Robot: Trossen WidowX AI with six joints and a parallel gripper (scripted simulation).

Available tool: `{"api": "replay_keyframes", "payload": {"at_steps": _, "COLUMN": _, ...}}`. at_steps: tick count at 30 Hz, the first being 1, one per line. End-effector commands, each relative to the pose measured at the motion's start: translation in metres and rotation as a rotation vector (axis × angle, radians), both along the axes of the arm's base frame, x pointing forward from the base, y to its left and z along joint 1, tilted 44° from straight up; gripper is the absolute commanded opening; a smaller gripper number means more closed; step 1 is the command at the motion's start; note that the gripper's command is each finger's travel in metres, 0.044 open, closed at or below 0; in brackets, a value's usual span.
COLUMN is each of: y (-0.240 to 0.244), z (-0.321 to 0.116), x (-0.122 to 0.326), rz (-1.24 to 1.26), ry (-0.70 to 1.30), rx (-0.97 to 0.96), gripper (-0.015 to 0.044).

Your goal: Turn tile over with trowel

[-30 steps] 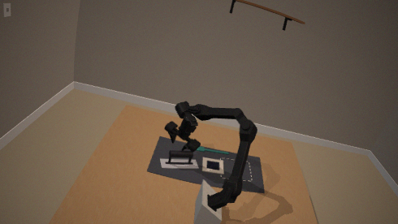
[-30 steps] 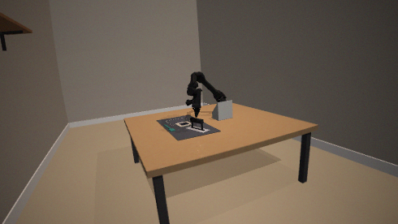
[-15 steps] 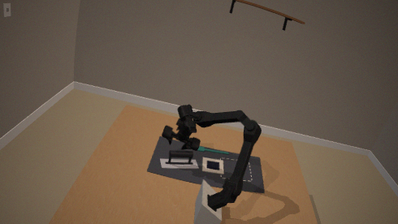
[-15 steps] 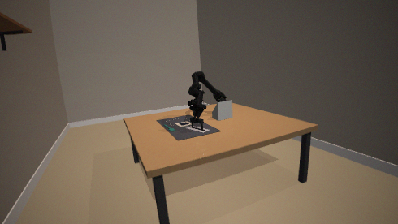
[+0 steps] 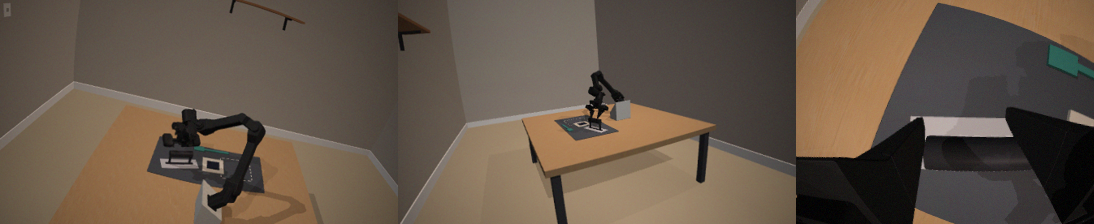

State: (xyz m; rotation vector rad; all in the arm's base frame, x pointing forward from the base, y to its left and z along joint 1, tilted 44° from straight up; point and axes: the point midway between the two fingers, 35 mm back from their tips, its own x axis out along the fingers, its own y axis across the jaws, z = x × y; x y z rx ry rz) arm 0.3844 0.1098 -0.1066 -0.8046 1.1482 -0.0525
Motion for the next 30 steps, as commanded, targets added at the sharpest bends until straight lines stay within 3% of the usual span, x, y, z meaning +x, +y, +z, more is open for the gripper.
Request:
{"api": "replay_keyframes", "payload": {"at_steps": 1, "y": -0.002, "z": 0.000, "x": -0.004, "rz": 0.138, "ry": 0.030, "rx": -0.055, "gripper": 0.0300}}
{"api": "replay_keyframes", "payload": {"at_steps": 30, "y": -0.024, "z": 0.011, "x": -0.032, "rz": 0.948, "ry": 0.211, "rx": -0.583, "gripper": 0.0300}}
